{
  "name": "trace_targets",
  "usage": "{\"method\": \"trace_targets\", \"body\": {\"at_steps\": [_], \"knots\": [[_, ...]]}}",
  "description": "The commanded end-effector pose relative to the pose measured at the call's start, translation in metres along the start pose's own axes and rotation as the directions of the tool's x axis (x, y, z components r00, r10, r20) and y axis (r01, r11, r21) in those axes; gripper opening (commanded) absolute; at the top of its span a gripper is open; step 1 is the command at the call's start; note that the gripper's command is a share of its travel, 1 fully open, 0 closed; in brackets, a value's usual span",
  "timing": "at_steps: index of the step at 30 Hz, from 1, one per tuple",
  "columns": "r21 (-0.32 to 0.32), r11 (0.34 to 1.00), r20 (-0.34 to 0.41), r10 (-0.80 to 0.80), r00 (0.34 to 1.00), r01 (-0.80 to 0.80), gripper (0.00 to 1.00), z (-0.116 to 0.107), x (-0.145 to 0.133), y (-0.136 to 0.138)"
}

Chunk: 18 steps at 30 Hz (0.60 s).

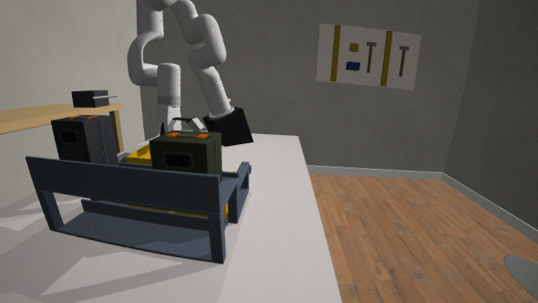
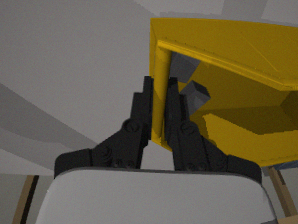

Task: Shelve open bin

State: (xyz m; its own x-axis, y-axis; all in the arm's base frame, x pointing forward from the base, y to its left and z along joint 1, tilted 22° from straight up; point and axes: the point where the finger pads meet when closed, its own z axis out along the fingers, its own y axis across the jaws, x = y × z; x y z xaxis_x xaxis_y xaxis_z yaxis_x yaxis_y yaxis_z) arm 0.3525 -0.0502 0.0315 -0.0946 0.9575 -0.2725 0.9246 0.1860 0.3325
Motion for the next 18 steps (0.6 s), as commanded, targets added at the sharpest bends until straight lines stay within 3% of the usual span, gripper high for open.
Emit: {"method": "trace_targets", "body": {"at_steps": [1, 18], "knots": [[-0.002, 1.000, 0.000, 0.000, 1.000, 0.000, 0.00, 0.0002, -0.0002, 0.0009], [-0.002, 1.000, 0.000, 0.000, 1.000, 0.000, 0.00, 0.0013, -0.0002, 0.0009]]}}
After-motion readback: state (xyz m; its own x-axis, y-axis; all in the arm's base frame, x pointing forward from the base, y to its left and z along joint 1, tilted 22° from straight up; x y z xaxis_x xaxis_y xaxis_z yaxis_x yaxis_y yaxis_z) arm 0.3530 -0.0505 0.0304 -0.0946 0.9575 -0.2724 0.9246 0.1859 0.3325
